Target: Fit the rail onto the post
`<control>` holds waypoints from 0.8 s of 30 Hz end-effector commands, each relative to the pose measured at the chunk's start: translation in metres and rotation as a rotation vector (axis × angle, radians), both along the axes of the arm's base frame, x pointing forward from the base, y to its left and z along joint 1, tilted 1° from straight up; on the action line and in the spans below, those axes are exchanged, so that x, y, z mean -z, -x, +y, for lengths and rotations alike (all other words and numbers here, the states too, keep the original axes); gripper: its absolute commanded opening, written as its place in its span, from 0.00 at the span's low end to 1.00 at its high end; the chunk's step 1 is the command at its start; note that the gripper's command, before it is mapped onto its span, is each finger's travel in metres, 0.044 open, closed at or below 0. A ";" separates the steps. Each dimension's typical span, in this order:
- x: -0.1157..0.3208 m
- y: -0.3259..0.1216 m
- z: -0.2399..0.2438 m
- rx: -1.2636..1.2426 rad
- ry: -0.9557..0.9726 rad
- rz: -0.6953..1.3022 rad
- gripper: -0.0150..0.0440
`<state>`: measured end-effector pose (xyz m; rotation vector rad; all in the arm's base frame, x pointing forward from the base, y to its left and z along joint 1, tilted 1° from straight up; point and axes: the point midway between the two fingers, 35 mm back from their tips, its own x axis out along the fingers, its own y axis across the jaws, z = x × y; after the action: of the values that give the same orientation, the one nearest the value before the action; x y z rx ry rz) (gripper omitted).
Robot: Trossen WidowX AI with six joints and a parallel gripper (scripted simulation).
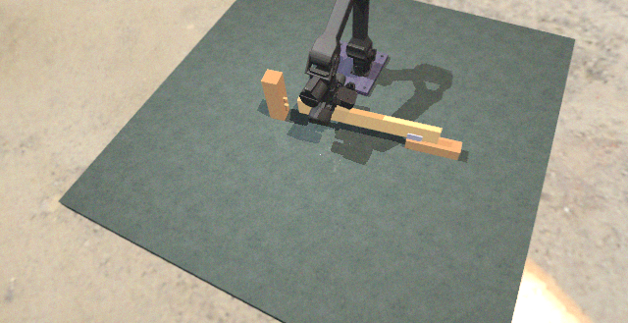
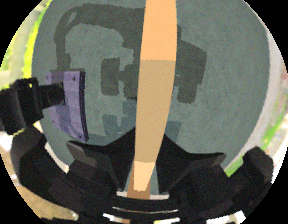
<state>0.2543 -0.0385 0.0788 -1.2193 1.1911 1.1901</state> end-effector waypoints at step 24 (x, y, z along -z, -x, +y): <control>-0.002 -0.002 -0.010 0.000 0.004 -0.007 0.25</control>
<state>0.2547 -0.0458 0.0792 -1.2190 1.1922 1.1902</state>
